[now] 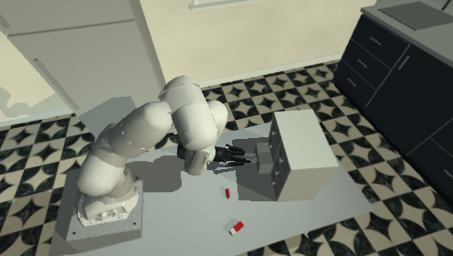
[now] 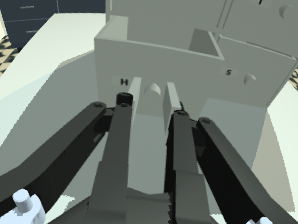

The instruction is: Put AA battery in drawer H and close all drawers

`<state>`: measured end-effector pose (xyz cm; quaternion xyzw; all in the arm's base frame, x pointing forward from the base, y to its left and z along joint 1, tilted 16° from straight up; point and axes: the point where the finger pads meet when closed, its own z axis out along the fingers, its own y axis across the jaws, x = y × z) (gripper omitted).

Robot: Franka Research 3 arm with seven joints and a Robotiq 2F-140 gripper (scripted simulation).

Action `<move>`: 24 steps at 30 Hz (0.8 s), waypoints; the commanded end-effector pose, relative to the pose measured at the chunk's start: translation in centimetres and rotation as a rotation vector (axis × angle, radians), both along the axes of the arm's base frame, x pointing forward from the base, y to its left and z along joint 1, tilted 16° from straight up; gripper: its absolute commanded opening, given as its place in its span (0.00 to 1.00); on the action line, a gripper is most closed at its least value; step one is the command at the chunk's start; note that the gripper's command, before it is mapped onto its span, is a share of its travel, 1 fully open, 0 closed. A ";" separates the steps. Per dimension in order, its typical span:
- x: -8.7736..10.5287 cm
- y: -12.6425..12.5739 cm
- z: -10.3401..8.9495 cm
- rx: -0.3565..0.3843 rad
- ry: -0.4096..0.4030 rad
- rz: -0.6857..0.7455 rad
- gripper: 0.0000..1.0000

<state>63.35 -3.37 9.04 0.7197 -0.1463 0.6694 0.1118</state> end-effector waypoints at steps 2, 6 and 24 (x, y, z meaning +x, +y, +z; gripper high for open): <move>-0.1 0.1 -0.1 0.004 0.001 -0.001 0.20; -0.1 0.1 -0.1 0.004 0.001 -0.001 0.20; -4.6 1.9 -1.4 0.004 0.001 -0.001 0.20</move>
